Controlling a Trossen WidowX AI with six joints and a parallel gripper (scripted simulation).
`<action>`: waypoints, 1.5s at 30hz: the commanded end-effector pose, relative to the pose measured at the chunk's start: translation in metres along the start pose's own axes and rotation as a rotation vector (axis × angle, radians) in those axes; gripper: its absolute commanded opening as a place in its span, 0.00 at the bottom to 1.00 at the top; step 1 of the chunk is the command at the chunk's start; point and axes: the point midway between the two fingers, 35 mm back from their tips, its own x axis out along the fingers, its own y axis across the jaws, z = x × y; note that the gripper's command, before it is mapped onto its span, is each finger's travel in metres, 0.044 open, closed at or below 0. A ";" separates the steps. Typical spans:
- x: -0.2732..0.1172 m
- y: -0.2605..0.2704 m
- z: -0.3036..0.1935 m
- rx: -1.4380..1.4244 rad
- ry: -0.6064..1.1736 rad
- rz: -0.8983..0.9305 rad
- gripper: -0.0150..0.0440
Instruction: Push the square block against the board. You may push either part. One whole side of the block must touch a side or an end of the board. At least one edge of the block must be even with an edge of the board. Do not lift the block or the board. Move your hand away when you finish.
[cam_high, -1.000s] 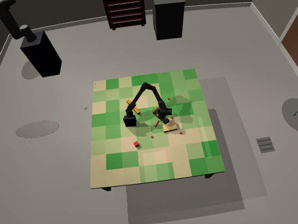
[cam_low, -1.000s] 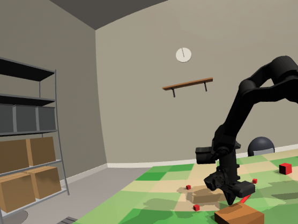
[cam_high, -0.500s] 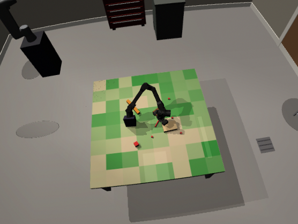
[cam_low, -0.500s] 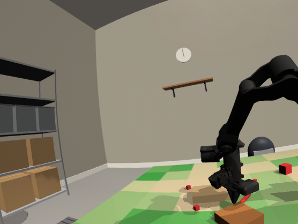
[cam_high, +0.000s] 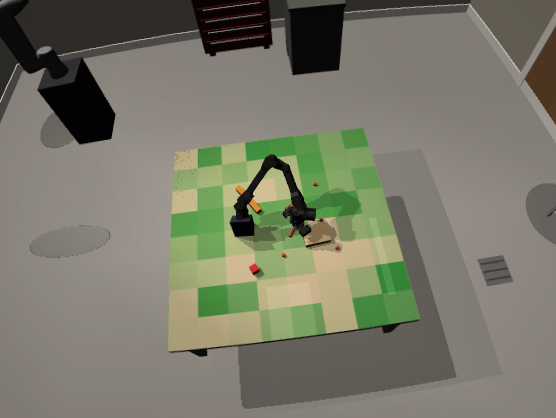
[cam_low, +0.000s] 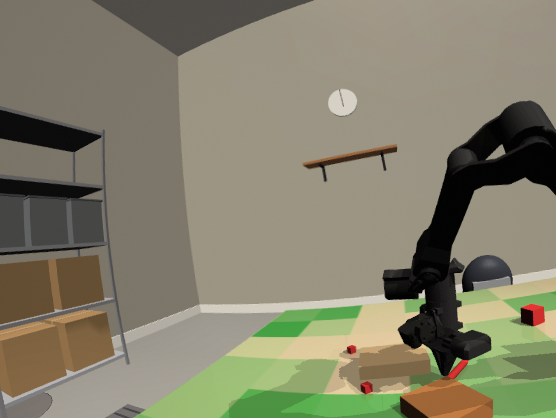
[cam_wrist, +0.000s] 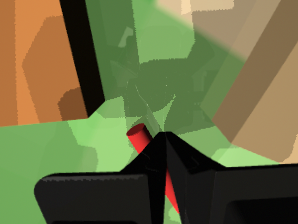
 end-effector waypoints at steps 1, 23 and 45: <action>0.000 -0.001 -0.006 -0.002 0.001 -0.005 0.25; 0.000 0.001 -0.036 -0.001 0.002 -0.004 0.25; 0.000 0.003 -0.049 -0.001 0.002 -0.002 0.25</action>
